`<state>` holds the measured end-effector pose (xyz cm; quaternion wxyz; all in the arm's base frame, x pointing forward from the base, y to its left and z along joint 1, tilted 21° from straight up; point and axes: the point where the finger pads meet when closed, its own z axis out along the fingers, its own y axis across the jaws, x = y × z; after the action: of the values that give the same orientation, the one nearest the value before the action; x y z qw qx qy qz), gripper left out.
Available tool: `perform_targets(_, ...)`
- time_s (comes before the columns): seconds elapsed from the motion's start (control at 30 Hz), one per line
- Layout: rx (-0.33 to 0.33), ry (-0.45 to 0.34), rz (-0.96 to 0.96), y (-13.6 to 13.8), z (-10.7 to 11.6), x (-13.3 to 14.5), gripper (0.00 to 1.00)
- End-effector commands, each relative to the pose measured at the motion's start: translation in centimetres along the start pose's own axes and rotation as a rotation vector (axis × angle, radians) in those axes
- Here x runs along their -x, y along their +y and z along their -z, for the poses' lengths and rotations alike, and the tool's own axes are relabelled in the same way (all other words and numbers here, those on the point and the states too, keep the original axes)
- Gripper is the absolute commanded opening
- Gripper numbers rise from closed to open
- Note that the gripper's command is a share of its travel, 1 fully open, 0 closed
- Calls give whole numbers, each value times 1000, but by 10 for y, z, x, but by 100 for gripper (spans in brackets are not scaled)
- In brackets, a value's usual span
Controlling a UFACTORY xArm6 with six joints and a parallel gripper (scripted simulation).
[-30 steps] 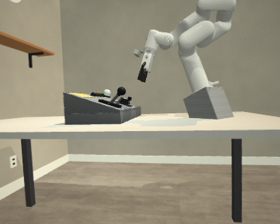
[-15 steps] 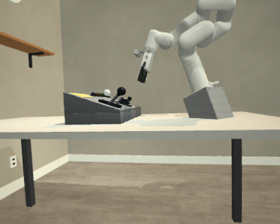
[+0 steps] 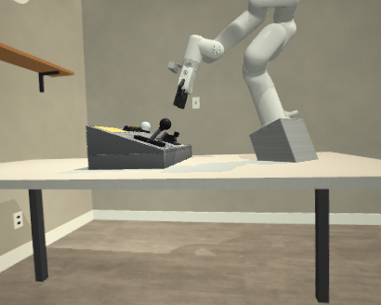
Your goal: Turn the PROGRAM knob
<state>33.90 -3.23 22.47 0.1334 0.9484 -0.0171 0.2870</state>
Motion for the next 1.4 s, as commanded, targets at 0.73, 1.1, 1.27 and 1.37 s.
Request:
perform_targets(0.73, 8, 0, -3, 1, -1, -4, 76)
perform_targets(1.1, 8, 0, -3, 1, -1, -4, 76)
perform_targets(1.27, 8, 0, -3, 1, -7, -4, 76)
perform_targets(1.37, 8, 0, -3, 1, -14, -4, 76)
